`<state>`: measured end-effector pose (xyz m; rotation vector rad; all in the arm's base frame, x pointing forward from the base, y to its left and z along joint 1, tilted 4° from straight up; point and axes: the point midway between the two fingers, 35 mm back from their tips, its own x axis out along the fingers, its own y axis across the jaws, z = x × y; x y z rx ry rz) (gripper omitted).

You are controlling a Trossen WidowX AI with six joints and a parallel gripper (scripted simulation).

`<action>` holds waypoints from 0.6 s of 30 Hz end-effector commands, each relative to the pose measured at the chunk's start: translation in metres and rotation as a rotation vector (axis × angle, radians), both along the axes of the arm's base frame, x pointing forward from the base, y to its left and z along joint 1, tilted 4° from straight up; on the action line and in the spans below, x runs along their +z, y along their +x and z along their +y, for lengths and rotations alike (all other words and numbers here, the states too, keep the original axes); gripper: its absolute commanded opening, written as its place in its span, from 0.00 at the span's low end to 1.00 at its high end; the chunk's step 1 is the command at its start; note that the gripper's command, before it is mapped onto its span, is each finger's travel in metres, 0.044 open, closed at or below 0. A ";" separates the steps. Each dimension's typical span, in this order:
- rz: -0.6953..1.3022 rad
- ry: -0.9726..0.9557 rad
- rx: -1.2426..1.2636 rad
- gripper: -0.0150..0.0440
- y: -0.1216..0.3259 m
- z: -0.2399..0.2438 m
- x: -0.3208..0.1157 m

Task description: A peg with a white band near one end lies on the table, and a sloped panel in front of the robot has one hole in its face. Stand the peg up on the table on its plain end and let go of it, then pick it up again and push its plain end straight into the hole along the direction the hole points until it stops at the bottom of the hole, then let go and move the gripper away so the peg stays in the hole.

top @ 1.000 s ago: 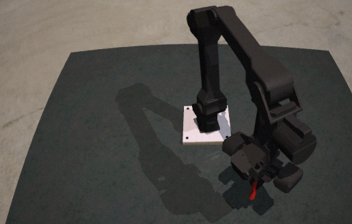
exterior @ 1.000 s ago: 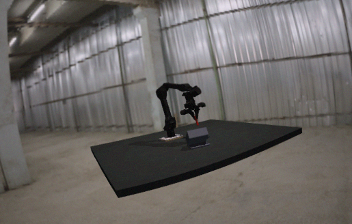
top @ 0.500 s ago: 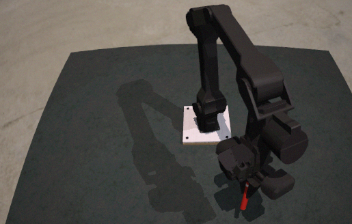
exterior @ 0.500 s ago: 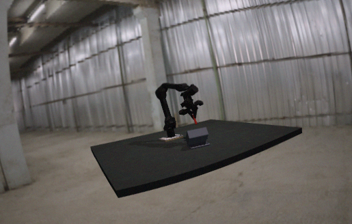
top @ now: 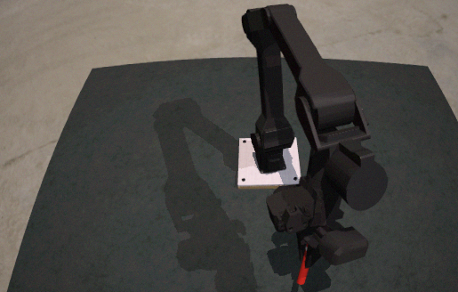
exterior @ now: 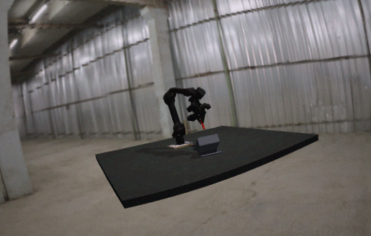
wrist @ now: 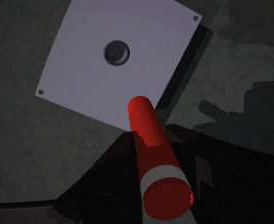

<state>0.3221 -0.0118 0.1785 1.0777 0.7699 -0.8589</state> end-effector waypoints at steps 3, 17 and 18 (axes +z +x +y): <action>-0.020 -0.001 -0.026 0.25 0.005 -0.005 -0.002; -0.043 -0.003 -0.053 0.25 0.023 -0.019 -0.025; -0.045 -0.003 -0.055 0.25 0.024 -0.020 -0.026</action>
